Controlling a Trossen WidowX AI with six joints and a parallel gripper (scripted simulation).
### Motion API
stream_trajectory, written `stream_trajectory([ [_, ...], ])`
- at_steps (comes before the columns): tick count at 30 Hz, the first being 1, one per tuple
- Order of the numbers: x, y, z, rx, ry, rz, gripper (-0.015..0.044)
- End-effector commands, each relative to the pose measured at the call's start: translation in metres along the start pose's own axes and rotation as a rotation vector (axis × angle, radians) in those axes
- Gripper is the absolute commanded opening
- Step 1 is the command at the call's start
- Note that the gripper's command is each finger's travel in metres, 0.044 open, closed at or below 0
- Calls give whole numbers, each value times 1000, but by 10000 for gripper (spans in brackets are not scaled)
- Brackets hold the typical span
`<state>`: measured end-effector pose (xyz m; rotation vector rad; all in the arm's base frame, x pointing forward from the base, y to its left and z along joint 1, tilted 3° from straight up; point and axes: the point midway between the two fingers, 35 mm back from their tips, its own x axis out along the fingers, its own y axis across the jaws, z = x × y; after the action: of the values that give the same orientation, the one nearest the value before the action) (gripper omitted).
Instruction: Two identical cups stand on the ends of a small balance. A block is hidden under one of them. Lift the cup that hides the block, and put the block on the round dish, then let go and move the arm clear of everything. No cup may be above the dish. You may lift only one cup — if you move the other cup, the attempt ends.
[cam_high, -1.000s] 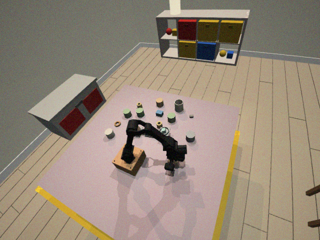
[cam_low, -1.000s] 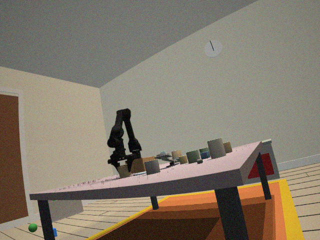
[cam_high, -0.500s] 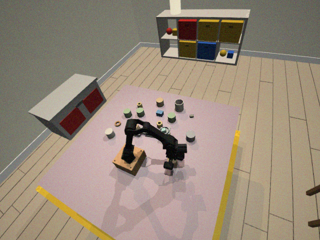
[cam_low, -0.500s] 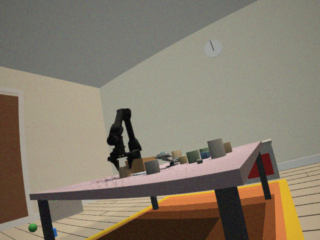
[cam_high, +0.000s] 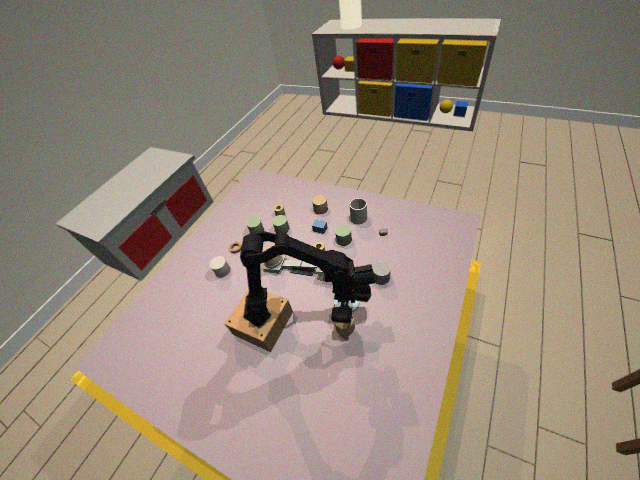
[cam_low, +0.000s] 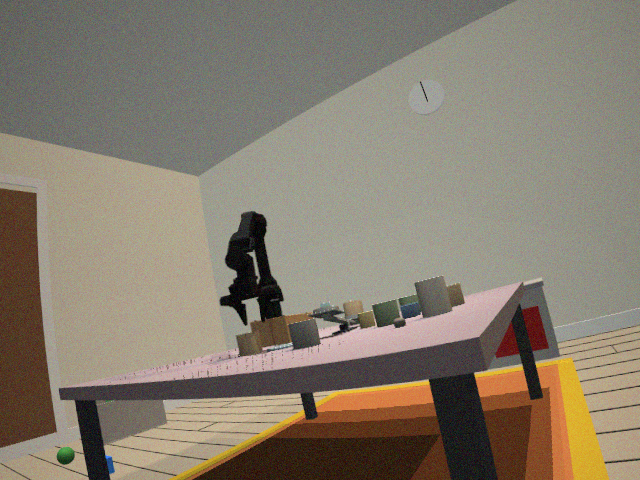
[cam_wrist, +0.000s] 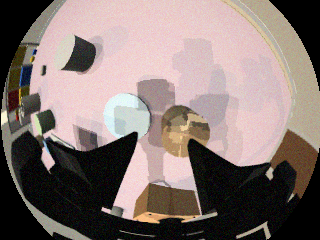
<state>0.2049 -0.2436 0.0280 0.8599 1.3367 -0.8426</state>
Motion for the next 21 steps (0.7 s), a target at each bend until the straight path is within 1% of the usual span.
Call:
stream_trajectory([
  [1,-9,29,-1,-51,-16,9,260],
  [7,-29,118,-31,-160,9,27,260],
  [13,-52,194,-87,-268,37,37,260],
  [18,-54,201,-95,-280,40,38,260],
  [21,-44,201,-95,-280,40,38,260],
])
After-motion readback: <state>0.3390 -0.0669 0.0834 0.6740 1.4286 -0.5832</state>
